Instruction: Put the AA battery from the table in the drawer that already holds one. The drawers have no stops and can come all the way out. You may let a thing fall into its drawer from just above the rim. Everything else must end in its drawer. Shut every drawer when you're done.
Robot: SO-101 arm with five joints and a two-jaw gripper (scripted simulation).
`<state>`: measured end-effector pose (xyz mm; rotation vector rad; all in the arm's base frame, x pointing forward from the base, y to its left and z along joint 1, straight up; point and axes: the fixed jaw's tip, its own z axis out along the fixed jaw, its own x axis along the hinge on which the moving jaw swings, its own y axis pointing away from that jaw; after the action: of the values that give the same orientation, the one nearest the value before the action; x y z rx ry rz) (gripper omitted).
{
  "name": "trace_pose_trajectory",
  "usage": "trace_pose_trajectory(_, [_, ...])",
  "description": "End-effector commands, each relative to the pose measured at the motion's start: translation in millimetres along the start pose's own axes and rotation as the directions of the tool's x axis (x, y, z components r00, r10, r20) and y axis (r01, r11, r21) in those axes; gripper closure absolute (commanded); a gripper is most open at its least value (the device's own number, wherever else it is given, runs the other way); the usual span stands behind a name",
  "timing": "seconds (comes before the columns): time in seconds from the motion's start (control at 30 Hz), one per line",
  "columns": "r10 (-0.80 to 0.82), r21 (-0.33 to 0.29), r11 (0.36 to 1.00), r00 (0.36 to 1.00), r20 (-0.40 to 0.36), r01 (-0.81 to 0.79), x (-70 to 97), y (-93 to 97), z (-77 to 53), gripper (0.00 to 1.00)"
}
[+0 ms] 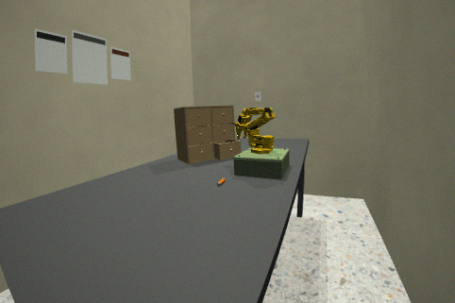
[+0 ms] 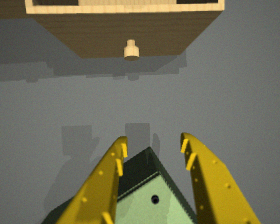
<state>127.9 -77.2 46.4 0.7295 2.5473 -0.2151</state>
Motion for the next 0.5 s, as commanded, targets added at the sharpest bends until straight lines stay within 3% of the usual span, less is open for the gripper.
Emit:
trace_pose_trajectory(0.0, [0.007,0.008,1.0,0.997,0.078,-0.007,-17.1,-2.6,-6.5,0.79])
trace_pose_trajectory(0.3, [0.027,0.02,0.999,0.962,0.271,-0.034,-62.1,-7.6,-23.1,0.79])
trace_pose_trajectory(0.47, [0.027,0.02,0.999,0.962,0.271,-0.034,-62.1,-7.6,-23.1,0.79])
